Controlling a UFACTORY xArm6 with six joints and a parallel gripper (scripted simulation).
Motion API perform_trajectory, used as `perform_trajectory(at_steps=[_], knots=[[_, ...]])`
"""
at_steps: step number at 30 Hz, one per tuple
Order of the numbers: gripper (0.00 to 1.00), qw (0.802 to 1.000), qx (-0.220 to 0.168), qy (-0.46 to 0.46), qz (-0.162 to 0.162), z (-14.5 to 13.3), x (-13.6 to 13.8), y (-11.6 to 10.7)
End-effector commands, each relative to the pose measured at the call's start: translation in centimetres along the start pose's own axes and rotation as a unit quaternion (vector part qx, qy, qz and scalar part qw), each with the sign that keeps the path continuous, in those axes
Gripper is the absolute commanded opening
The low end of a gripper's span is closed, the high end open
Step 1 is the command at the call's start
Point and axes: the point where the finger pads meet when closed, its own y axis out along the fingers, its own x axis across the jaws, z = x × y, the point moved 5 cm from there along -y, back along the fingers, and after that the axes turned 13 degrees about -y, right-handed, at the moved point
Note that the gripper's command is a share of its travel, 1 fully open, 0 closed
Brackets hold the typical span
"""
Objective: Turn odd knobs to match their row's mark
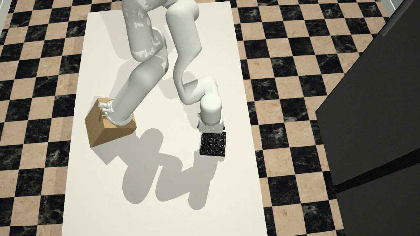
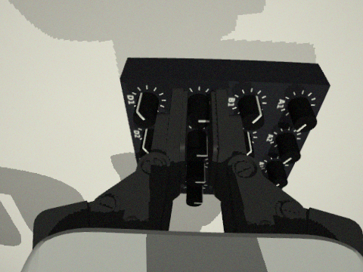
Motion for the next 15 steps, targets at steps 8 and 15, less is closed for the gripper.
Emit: perform_trajectory(at_steps=[8, 15], knots=[[0.08, 1.0, -0.001, 0.001, -0.001, -0.03, 0.08, -0.06], [0.19, 1.0, -0.001, 0.001, -0.001, -0.03, 0.08, -0.06]])
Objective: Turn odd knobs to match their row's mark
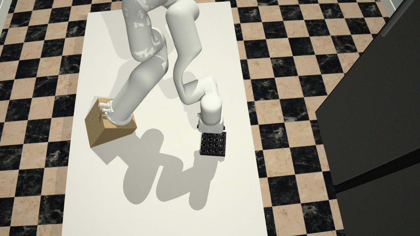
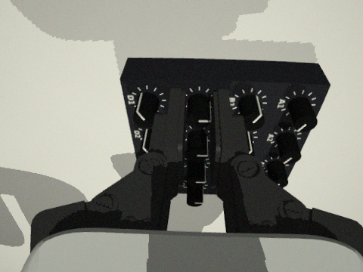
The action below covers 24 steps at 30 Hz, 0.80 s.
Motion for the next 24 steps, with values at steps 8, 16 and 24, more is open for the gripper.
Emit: perform_trajectory(at_steps=[8, 16, 24], knots=[[0.19, 1.0, -0.001, 0.0, -0.001, -0.03, 0.09, -0.06], [0.19, 1.0, -0.001, 0.0, -0.001, -0.03, 0.09, -0.06], [0.19, 1.0, -0.001, 0.0, -0.001, -0.03, 0.09, -0.45]])
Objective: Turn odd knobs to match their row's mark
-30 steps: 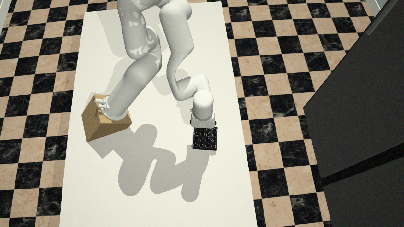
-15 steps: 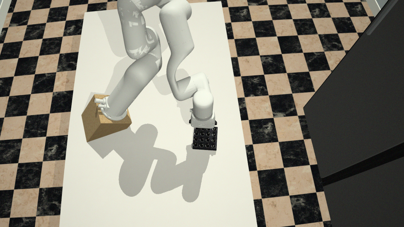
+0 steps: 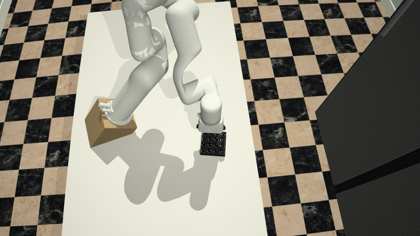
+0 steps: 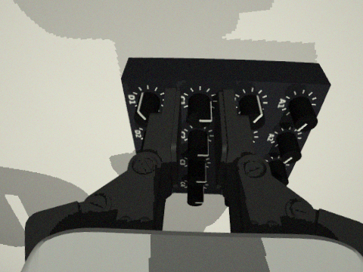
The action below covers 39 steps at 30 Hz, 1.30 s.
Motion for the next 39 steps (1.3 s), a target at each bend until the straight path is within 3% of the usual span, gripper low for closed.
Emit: perform_trajectory(at_steps=[1, 16, 31, 32, 39], knots=[[0.19, 1.0, -0.001, -0.001, -0.001, 0.0, 0.1, -0.6], [0.19, 1.0, -0.001, -0.001, -0.001, 0.0, 0.1, -3.5], [0.19, 1.0, -0.001, -0.001, -0.001, 0.0, 0.1, -3.6], [1.0, 1.0, -0.001, -0.001, -0.001, 0.0, 0.1, -3.6], [1.0, 1.0, -0.001, -0.001, -0.001, 0.0, 0.1, -5.0]])
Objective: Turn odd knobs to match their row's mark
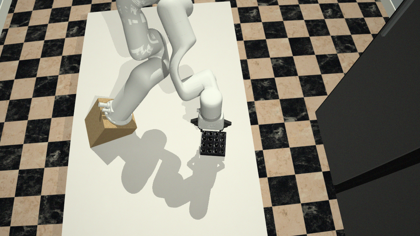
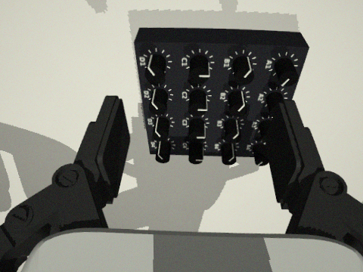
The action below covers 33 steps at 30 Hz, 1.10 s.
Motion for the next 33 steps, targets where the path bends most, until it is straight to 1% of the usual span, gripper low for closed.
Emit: perform_trajectory(at_steps=[1, 2, 4, 12, 17, 19, 24, 33], knots=[[1.0, 1.0, -0.001, -0.001, -0.001, 0.0, 0.1, -1.1], [1.0, 1.0, -0.001, -0.001, -0.001, 0.0, 0.1, -1.1], [1.0, 1.0, -0.001, -0.001, -0.001, 0.0, 0.1, -2.1], [1.0, 1.0, -0.001, -0.001, -0.001, 0.0, 0.1, -7.4], [1.0, 1.0, -0.001, -0.001, -0.001, 0.0, 0.1, -10.0], [1.0, 1.0, -0.001, -0.001, -0.001, 0.0, 0.1, -10.0], [1.0, 1.0, -0.001, -0.001, -0.001, 0.0, 0.1, -11.1], [1.0, 1.0, -0.001, -0.001, -0.001, 0.0, 0.1, -11.1]])
